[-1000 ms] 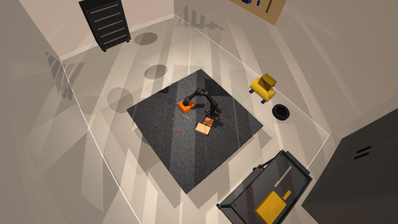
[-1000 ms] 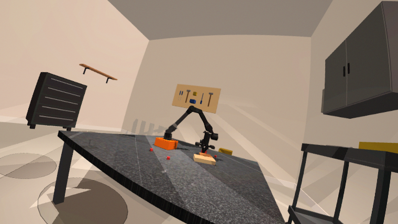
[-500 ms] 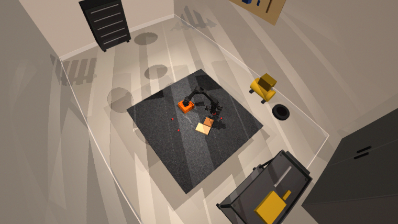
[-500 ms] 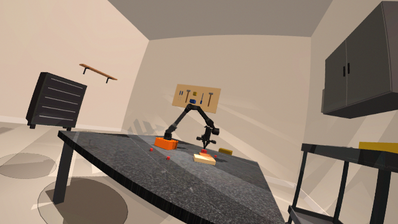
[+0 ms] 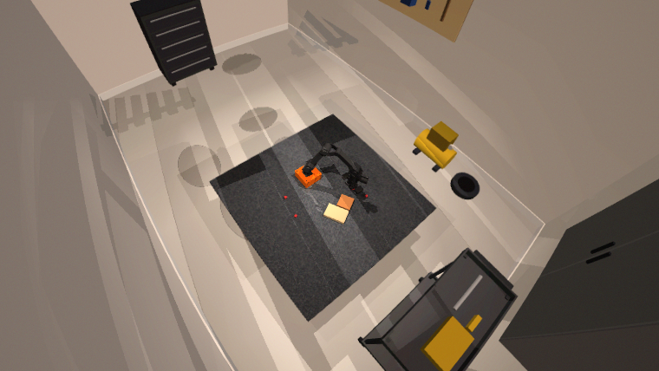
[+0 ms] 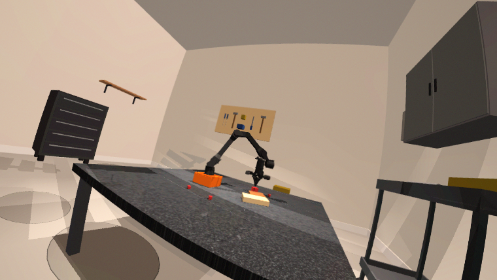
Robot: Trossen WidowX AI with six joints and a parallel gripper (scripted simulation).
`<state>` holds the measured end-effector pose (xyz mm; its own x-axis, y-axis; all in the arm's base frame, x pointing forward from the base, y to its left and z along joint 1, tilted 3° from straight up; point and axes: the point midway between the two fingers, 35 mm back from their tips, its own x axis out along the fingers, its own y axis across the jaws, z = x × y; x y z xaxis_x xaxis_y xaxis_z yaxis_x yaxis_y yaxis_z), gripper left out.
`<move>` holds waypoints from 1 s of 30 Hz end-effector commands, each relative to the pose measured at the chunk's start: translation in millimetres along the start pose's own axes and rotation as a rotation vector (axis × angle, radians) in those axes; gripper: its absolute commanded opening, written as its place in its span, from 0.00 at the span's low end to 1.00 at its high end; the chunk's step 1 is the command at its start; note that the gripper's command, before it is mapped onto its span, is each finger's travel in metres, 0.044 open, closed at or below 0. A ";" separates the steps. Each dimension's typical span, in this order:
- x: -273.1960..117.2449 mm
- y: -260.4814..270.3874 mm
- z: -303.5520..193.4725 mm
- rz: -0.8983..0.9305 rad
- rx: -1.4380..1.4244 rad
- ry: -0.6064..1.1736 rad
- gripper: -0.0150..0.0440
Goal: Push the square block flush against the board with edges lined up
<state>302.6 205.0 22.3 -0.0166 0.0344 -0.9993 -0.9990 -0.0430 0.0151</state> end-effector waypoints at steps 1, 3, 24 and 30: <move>-0.6 -1.1 -1.9 0.000 0.161 0.001 0.25; -0.6 -1.5 -2.4 0.000 0.230 0.001 0.25; -0.7 -5.2 -7.8 -0.001 0.956 0.002 0.25; -0.7 -6.3 -9.4 -0.002 1.163 0.002 0.25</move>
<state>308.3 197.7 22.5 -0.0154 0.0350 -0.9993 -0.5458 0.8371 0.0377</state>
